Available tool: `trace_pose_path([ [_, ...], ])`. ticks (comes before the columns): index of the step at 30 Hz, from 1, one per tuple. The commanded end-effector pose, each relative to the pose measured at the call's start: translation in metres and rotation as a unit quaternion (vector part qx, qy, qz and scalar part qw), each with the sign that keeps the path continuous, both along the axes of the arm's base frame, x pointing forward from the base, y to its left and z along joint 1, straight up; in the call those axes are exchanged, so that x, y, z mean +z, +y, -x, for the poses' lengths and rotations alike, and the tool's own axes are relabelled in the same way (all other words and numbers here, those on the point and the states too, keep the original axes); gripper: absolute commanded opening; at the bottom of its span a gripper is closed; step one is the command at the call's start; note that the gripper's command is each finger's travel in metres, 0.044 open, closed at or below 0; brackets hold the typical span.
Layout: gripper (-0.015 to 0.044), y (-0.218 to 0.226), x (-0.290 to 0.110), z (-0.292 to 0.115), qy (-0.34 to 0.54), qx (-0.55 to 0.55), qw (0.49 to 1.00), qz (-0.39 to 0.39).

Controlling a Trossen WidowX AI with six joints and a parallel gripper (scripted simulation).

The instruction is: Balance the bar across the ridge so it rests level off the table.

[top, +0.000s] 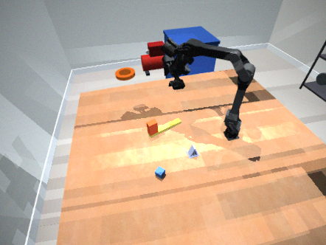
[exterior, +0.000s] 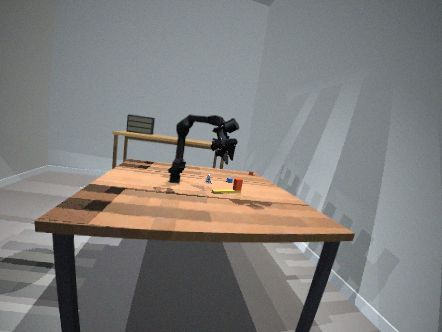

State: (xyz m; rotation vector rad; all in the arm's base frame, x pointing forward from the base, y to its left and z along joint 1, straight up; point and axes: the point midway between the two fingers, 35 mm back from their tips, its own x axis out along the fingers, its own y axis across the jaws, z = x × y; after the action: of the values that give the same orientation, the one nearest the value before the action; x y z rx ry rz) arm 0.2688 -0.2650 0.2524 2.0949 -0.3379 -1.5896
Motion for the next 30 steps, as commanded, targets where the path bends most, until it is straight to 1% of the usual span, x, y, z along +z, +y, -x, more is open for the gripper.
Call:
trace_pose_path([
  [1, 0.0315, 0.018, -0.010, -0.018, 0.017, 0.019, 0.999, -0.042],
  [12, 0.0315, 0.068, -0.037, -0.051, 0.078, 0.052, 0.986, -0.141],
  [22, 0.0315, 0.118, -0.057, -0.070, 0.147, 0.070, 0.962, -0.219],
  [24, 0.0315, 0.125, -0.060, -0.072, 0.157, 0.071, 0.958, -0.228],
  [30, 0.0315, 0.125, -0.066, -0.073, 0.158, 0.071, 0.958, -0.229],
])
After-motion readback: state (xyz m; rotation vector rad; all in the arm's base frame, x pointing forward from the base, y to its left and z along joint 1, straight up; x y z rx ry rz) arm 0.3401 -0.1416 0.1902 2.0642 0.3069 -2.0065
